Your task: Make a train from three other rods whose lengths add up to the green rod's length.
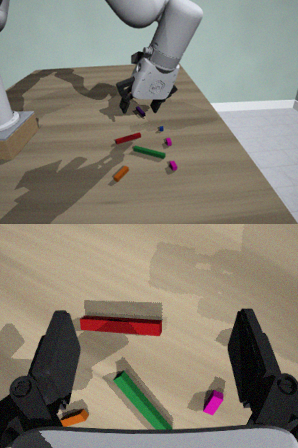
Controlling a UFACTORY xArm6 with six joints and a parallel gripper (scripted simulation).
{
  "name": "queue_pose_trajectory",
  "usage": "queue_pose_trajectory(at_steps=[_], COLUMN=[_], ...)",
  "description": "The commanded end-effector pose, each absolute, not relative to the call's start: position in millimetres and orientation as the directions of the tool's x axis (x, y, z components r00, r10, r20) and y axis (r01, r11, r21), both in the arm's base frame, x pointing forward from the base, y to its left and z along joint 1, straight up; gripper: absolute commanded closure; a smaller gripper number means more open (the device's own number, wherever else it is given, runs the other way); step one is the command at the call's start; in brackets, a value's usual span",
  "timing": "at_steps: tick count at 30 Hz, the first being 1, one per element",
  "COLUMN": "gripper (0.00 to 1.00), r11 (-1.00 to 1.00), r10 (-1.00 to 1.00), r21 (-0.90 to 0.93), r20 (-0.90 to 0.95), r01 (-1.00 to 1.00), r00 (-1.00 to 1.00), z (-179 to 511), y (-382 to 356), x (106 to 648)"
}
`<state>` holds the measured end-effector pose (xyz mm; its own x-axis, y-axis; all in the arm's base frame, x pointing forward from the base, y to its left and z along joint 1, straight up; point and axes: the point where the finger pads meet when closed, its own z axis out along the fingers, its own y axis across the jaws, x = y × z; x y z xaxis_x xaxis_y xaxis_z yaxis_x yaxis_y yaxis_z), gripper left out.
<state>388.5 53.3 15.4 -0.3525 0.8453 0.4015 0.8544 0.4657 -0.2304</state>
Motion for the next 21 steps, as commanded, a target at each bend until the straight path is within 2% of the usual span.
queue_pose_trajectory(at_steps=[1,11,21], gripper=[0.00,0.00,0.00], r11=[0.360,0.195,0.078], r10=[0.916,0.978,0.997], r21=[-0.217,-0.122,0.000], r20=[0.268,0.097,0.010], r01=[0.907,0.973,0.997], r00=[-0.299,-0.184,-0.078], z=[10,10,17], y=[35,11,0], x=[397,412,423])
